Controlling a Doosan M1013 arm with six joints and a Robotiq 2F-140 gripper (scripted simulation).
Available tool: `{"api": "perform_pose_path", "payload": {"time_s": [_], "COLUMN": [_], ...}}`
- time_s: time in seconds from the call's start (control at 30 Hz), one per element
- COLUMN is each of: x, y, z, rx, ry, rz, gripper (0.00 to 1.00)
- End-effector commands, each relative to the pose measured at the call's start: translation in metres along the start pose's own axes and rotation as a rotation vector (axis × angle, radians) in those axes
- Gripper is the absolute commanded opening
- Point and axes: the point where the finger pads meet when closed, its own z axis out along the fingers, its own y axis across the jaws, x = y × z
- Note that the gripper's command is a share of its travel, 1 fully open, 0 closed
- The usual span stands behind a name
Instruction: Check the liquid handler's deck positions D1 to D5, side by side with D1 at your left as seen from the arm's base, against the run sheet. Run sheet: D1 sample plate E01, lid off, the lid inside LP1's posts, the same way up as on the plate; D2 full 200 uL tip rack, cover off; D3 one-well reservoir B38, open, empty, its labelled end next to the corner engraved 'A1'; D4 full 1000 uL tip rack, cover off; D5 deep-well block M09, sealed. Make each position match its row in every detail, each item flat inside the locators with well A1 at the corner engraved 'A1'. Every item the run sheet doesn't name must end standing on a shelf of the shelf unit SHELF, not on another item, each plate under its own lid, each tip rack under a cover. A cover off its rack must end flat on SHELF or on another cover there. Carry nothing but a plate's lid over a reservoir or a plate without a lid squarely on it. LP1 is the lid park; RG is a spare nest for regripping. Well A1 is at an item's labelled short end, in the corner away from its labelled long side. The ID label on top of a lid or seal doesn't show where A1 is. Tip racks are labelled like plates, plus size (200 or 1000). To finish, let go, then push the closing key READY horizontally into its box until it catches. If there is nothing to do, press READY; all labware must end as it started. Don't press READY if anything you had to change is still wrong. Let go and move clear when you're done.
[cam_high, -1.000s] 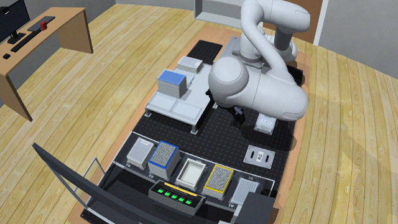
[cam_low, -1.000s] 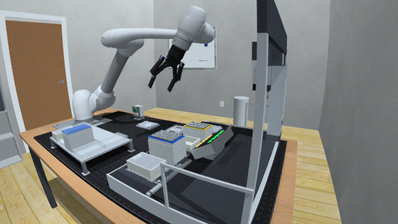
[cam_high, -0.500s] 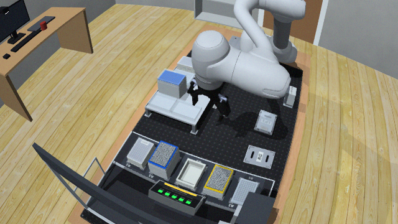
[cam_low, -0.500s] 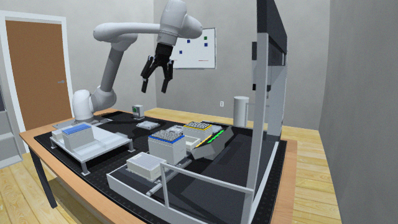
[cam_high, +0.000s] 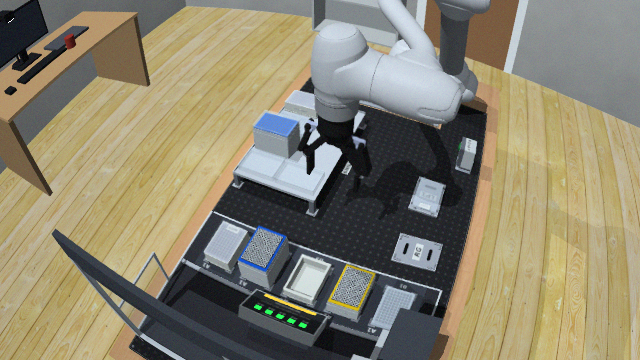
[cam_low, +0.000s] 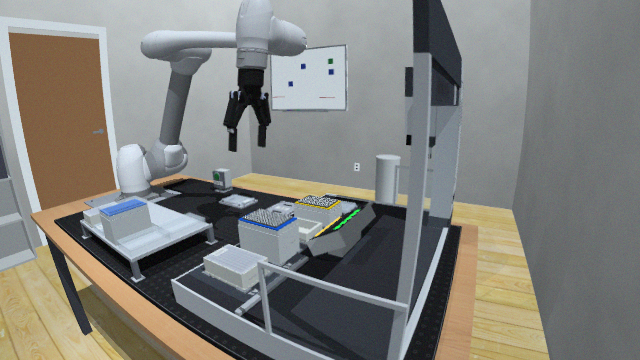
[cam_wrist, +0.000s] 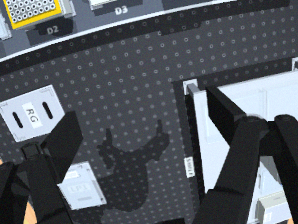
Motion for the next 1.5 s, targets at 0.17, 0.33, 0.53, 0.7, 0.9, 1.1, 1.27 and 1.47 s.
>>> {"api": "perform_pose_path", "payload": {"time_s": [0.17,0.33,0.53,0.7,0.9,1.1,1.27,1.47], "x": [0.003,0.018,0.036,0.045,0.063,0.081,0.09,0.108], "y": [0.004,0.024,0.048,0.06,0.084,0.108,0.12,0.144], "z": [-0.001,-0.001,-0.002,-0.002,-0.003,-0.003,-0.003,-0.004], "rx": [0.038,0.038,0.038,0.038,0.038,0.038,0.038,0.038], "ry": [0.081,0.081,0.081,0.081,0.081,0.081,0.081,0.081], "rz": [-0.052,-0.052,-0.052,-0.052,-0.052,-0.052,-0.052,-0.052], "gripper": [0.79,0.79,0.79,0.79,0.79,0.79,0.79,0.79]}}
